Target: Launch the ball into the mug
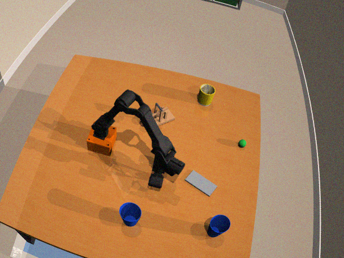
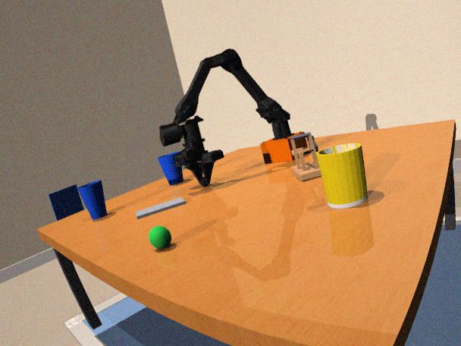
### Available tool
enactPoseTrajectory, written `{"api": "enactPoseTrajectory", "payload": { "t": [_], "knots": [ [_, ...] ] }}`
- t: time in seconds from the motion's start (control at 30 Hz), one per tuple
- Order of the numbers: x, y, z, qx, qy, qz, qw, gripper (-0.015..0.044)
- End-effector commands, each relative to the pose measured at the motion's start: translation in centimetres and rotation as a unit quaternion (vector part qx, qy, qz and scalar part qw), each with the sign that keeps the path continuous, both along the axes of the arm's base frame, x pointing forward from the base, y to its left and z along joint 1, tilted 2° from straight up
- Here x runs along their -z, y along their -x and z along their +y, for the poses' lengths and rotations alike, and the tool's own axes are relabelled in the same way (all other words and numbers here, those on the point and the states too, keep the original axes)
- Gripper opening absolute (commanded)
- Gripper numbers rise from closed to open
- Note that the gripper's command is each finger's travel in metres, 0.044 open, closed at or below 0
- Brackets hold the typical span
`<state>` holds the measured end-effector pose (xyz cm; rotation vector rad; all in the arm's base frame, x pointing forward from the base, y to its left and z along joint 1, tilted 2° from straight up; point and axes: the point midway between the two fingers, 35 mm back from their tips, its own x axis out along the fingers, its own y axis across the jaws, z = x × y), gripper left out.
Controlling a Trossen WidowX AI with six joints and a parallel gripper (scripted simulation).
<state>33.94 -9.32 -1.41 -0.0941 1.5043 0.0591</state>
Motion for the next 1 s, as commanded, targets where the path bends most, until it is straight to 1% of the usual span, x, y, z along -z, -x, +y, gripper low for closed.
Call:
{"api": "enactPoseTrajectory", "payload": {
  "t": [0.0,0.07,0.17,0.2,0.43,0.7,0.87,0.97],
  "knots": [
    [0.0,0.0,0.0,-0.002,-0.001,-0.001,1.0,0.0103],
    [0.0,0.0,0.0,-0.002,-0.001,-0.001,1.0,0.0089],
    [-0.4,-0.1,0.0,-0.002,-0.001,-0.001,1.0,0.001],
    [-1.0,-0.2,0.0,-0.002,-0.001,-0.001,1.0,0.0],
    [-6.2,-0.6,0.3,-0.002,-0.001,-0.001,1.0,0.0],
    [-12.1,0.1,0.8,-0.002,-0.002,-0.001,1.0,0.0],
    [-12.6,0.2,1.0,-0.003,-0.002,-0.001,1.0,0.0],
    [-12.4,0.2,2.4,-0.016,-0.003,0.006,1.0,0.0]
  ]
}}
